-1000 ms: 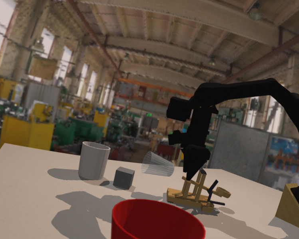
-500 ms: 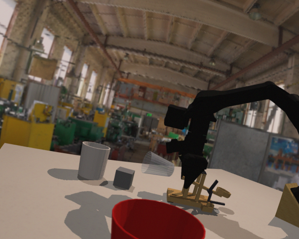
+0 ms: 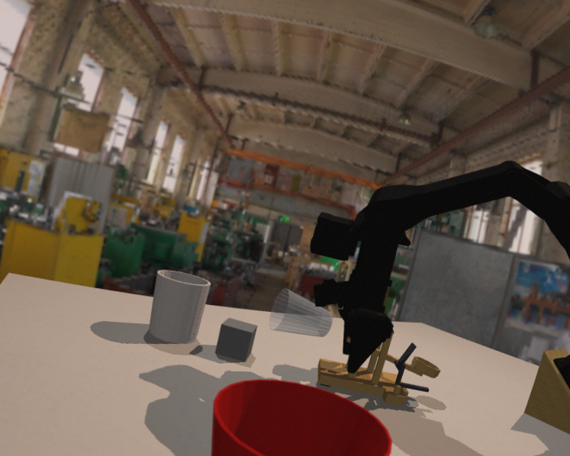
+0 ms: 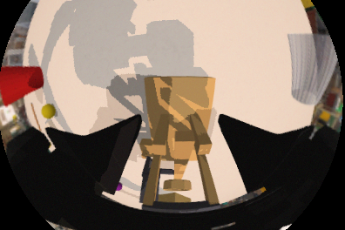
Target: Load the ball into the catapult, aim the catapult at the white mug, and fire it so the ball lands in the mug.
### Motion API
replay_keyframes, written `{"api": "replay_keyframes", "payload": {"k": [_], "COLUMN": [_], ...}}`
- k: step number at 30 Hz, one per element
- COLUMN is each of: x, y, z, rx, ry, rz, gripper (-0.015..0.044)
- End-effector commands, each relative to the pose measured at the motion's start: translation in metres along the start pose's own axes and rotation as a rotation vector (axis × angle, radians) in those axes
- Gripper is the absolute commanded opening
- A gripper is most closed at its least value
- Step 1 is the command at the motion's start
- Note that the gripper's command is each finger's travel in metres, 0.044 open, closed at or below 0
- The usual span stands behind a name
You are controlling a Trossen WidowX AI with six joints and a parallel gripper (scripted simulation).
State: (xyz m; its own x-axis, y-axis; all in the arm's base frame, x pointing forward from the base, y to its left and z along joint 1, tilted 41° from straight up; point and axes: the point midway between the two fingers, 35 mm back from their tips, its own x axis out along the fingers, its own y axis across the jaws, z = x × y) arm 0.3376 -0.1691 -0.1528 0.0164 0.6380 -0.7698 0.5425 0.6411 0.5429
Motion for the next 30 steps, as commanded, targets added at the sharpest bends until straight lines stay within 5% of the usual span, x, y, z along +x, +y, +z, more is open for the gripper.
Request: {"api": "replay_keyframes", "payload": {"k": [1, 10, 15, 19, 30], "x": [-0.001, -0.001, -0.001, -0.039, -0.044], "y": [0.000, 0.000, 0.000, -0.001, -0.001], "z": [0.000, 0.000, 0.000, 0.001, 0.001], "rx": [0.000, 0.000, 0.000, 0.001, 0.004], "ry": [-0.001, -0.001, -0.001, -0.001, -0.001], "rz": [0.000, 0.000, 0.000, -0.001, 0.001], "gripper": [0.0361, 0.0125, 0.0092, 0.0000, 0.0000]}}
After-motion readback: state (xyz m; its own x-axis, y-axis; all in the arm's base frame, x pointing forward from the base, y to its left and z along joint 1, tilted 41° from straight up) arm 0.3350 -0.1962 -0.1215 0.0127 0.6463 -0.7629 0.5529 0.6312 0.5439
